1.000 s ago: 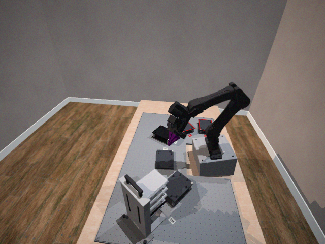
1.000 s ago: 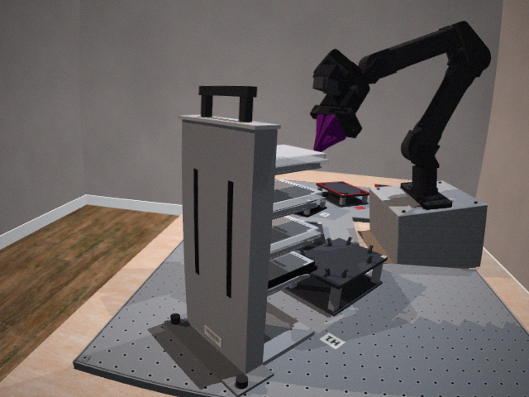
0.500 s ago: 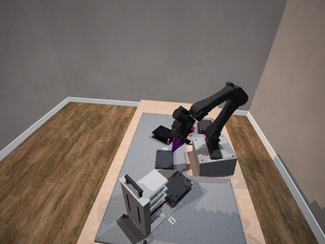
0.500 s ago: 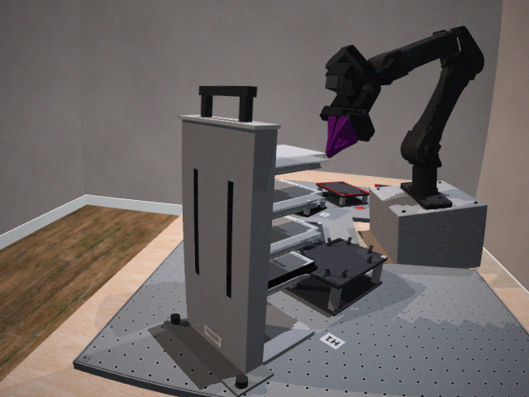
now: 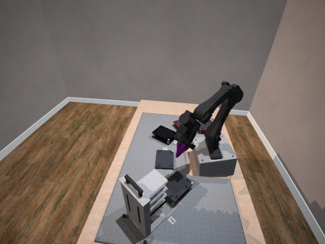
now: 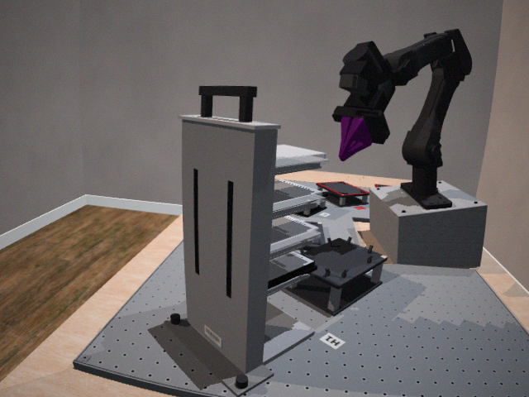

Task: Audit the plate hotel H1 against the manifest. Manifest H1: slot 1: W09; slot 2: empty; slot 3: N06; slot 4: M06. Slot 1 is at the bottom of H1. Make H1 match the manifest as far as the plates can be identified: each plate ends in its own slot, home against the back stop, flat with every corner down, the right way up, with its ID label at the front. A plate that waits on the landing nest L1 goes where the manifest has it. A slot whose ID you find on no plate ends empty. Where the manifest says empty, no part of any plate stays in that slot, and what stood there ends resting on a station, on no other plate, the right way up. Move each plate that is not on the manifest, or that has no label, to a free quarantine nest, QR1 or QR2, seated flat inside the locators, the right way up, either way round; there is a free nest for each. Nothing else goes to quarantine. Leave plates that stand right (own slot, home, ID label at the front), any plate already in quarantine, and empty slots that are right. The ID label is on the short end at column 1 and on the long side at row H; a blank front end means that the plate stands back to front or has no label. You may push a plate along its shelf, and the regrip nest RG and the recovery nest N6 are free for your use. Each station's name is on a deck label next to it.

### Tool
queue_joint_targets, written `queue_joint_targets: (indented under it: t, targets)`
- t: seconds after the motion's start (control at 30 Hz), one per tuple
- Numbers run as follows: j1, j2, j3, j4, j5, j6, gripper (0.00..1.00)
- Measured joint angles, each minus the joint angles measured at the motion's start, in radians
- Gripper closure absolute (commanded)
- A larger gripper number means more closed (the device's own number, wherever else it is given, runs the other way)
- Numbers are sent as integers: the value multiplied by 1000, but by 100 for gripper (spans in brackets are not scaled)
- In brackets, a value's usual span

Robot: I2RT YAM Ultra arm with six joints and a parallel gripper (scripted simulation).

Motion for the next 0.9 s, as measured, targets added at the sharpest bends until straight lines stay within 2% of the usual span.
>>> queue_joint_targets:
  t: [0.2,0.5,0.67,0.7,0.9]
  targets:
    - [84,6,0,18,75,61,100]
    - [246,50,1,42,193,156,100]
    - [261,52,5,48,224,182,100]
    - [261,52,5,50,228,184,0]
    - [272,52,47,1,243,196,0]
